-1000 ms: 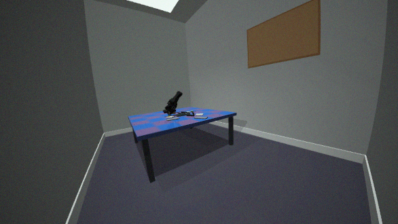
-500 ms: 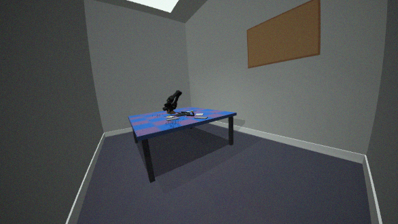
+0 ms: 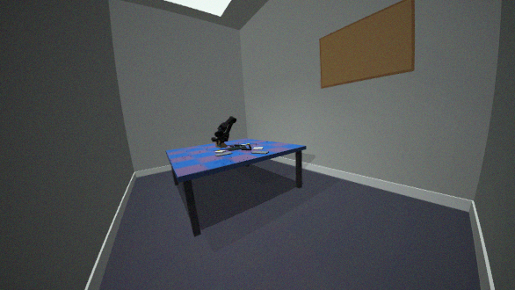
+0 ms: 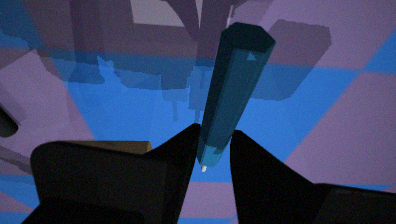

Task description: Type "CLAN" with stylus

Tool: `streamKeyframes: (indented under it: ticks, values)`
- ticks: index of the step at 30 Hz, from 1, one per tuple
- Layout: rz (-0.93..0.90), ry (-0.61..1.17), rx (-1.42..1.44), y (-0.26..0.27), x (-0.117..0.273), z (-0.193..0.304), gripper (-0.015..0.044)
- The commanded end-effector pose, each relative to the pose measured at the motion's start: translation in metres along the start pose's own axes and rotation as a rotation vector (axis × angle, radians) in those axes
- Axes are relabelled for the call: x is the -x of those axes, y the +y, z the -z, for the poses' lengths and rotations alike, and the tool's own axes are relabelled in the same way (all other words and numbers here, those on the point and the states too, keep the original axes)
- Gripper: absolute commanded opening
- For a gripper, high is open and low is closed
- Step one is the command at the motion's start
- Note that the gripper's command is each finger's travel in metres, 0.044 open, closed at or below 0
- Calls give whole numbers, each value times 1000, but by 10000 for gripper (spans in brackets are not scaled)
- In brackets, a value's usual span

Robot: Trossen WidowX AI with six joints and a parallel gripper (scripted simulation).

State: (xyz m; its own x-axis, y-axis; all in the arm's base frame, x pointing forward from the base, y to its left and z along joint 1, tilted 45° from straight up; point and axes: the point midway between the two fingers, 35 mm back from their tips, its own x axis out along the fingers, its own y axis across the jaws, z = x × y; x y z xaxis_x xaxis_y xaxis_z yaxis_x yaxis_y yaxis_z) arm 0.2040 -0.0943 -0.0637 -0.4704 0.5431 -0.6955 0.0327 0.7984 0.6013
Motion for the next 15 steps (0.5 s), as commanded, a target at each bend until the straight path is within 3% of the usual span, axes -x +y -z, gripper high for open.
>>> streamKeyframes:
  ticks: [1,15]
  values:
    - [65,-72,-38,5,7,-8,0]
    - [240,-344,-158,24,29,-36,0]
